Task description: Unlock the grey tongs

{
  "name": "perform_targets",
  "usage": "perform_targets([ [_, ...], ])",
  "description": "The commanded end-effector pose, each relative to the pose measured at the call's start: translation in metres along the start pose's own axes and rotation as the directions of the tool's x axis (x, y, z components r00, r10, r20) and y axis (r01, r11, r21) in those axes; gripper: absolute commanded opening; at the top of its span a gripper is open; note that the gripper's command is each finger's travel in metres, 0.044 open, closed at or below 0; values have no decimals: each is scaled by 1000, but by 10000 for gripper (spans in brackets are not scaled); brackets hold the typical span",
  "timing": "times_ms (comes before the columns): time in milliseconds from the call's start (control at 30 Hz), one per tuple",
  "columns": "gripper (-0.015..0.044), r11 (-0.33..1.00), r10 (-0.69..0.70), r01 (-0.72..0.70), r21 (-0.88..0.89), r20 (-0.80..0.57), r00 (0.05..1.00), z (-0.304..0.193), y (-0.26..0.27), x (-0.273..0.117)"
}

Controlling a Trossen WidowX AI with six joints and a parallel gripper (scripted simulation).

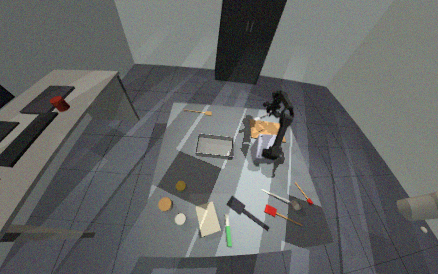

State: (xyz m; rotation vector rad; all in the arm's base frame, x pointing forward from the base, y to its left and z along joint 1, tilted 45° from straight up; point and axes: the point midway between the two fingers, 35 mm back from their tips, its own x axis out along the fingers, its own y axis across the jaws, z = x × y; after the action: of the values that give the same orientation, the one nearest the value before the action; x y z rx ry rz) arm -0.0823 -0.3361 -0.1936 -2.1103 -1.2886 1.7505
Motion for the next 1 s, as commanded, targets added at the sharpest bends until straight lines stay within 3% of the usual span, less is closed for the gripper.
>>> perform_targets([
  [0,-150,999,-7,7,34,3,1000,22,-20,2],
  [267,-150,994,-26,27,103,-6,1000,58,-61,12],
  [533,-150,994,-27,27,102,4,1000,59,-61,12],
  [967,-150,998,-40,28,54,244,969,69,-46,10],
])
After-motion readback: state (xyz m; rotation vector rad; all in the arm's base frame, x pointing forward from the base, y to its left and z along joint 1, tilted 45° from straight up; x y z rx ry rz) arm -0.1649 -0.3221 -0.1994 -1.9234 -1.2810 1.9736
